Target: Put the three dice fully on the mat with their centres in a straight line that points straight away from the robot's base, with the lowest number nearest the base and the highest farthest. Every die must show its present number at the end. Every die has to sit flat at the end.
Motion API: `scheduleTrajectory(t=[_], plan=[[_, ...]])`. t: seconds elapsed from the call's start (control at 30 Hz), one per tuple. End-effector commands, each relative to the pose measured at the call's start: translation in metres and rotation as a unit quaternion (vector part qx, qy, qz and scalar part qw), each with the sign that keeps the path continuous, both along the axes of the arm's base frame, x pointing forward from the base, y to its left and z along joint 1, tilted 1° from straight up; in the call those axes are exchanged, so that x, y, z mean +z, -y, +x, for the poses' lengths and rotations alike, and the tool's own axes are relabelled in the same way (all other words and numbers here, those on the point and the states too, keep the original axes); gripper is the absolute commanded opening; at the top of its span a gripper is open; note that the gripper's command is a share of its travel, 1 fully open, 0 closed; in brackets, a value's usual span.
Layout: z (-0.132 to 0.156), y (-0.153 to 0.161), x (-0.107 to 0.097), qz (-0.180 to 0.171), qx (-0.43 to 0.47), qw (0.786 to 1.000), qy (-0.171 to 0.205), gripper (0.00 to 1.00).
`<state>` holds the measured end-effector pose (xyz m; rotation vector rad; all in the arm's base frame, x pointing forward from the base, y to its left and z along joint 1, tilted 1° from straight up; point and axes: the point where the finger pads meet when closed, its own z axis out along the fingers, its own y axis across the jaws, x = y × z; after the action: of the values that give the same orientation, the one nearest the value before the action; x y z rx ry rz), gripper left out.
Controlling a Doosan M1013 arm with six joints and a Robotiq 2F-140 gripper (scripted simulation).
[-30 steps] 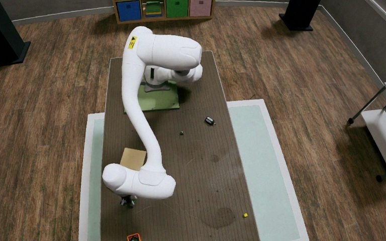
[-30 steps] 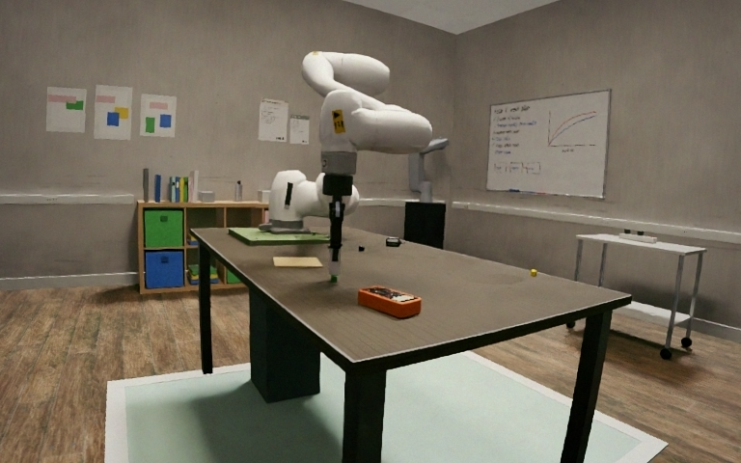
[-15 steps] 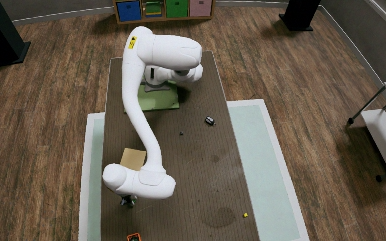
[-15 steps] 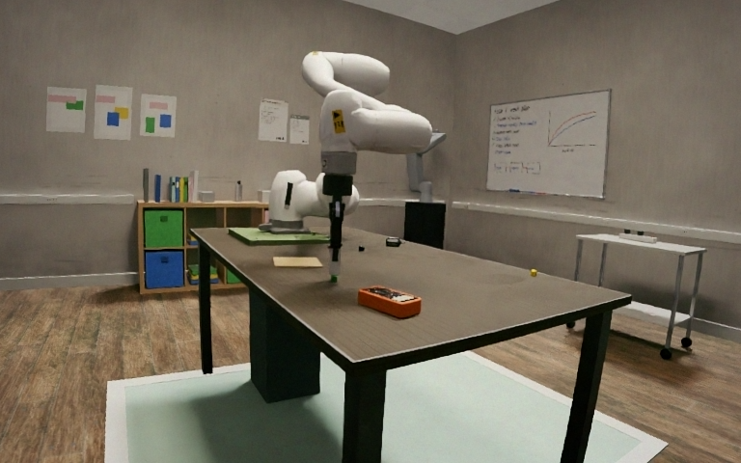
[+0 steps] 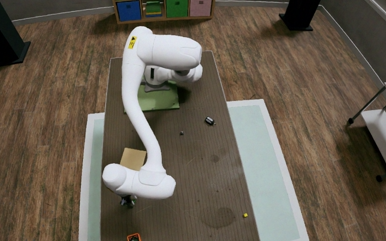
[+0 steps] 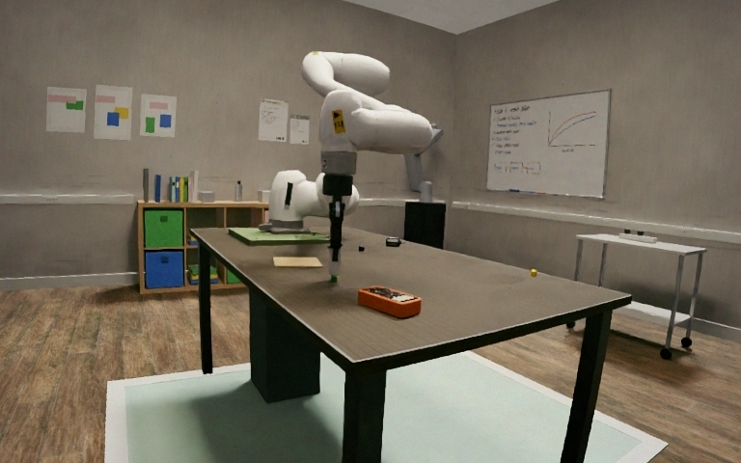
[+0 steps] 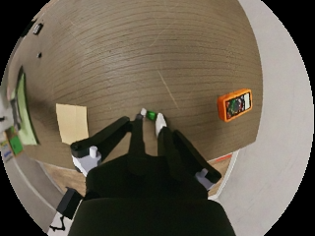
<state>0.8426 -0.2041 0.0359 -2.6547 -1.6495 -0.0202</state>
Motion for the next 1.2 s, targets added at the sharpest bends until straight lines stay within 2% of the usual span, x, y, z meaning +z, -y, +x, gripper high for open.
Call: scheduleTrajectory(t=[0.0,0.67,1.17], plan=[[0.001,0.000,0.001,0.000,0.000,1.000,0.001,0.27],[0.001,0.000,-0.017,0.000,0.000,1.000,0.001,0.27],[0.001,0.000,-0.021,0.000,0.000,1.000,0.001,0.27]])
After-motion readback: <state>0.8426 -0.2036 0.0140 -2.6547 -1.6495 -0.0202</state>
